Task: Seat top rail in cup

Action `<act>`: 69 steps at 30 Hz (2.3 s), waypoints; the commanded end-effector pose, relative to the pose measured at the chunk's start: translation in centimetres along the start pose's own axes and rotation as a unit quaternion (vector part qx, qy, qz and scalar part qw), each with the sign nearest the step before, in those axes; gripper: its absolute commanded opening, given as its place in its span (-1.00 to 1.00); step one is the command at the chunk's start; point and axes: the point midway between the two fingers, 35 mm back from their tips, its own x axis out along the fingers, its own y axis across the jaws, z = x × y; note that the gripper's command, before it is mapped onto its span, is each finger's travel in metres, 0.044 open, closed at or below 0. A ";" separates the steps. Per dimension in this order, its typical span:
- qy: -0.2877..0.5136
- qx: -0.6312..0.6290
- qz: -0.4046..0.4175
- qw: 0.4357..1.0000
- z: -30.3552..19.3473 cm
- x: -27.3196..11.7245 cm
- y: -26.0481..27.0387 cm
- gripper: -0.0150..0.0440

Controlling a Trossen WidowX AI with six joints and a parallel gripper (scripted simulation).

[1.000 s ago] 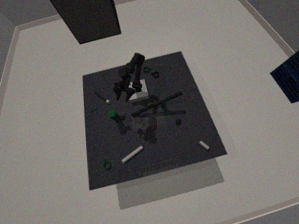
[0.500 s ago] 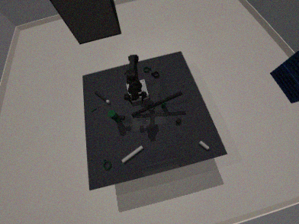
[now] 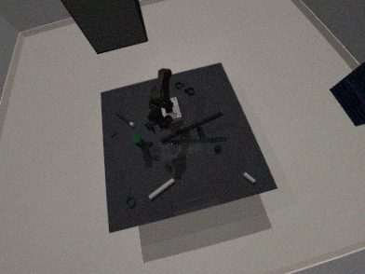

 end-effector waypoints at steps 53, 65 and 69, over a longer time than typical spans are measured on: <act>0.036 -0.393 -0.027 0.918 -5.8 11.8 -8.0 1.00; 0.036 -0.393 -0.027 0.918 -5.9 13.8 -8.1 1.00; 0.036 -0.393 -0.028 0.918 -5.9 14.4 -8.1 1.00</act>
